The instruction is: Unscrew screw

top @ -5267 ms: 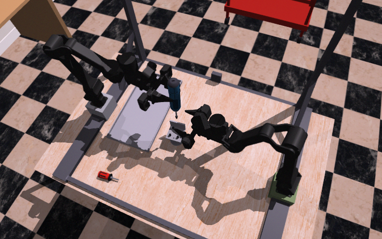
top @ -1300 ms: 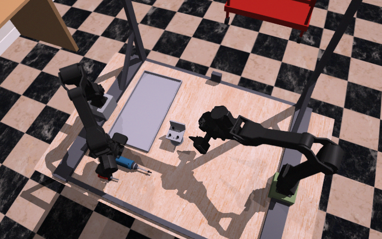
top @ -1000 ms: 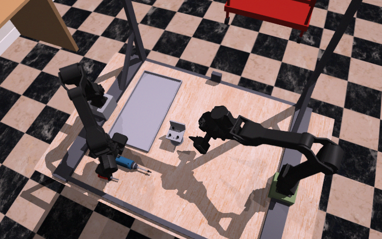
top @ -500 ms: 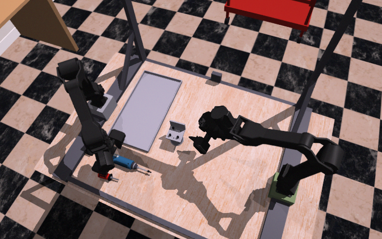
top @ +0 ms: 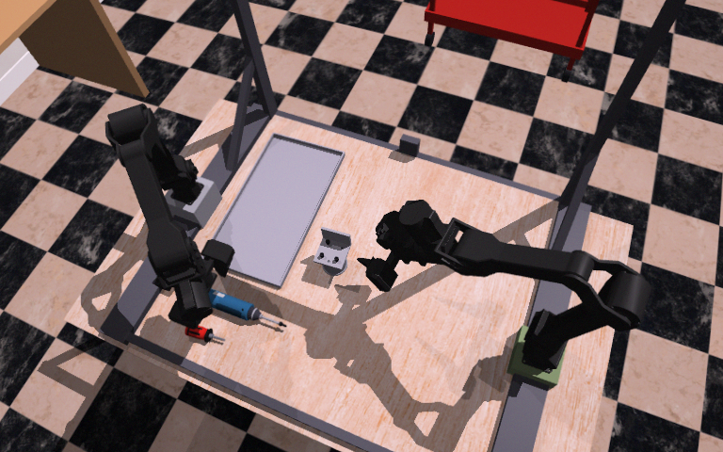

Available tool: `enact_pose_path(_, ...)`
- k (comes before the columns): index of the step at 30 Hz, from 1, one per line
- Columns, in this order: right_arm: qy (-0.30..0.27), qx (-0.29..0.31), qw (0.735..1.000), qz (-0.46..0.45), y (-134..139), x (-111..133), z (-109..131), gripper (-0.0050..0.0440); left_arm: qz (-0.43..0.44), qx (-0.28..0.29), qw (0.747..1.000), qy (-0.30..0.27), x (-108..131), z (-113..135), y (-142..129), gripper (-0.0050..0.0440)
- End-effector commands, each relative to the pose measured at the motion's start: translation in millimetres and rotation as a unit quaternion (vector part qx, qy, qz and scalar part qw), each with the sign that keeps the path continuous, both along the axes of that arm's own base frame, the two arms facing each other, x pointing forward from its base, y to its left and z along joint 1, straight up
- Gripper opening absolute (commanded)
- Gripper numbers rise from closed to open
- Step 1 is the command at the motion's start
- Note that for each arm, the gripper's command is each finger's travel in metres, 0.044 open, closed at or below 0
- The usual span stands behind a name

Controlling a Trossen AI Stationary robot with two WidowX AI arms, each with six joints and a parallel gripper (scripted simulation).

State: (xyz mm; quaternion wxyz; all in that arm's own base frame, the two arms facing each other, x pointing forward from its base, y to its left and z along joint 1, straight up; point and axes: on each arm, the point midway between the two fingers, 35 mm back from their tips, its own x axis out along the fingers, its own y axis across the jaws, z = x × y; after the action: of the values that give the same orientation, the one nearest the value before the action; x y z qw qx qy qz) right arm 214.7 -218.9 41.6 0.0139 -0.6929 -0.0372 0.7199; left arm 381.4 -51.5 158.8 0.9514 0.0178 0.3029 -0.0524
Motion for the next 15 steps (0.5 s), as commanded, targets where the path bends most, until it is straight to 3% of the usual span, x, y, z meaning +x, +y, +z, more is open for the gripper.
enact_pose_path(1,-0.013,-0.012,1.000,0.002,-4.4,3.5,10.8,0.0440,0.000,-0.003,1.000,-0.013,2.1,10.8,-0.5,0.0440)
enact_pose_path(15,-0.010,-0.009,1.000,0.001,-2.9,2.6,8.0,0.0440,0.000,-0.003,1.000,-0.013,2.1,10.8,-0.5,0.0440)
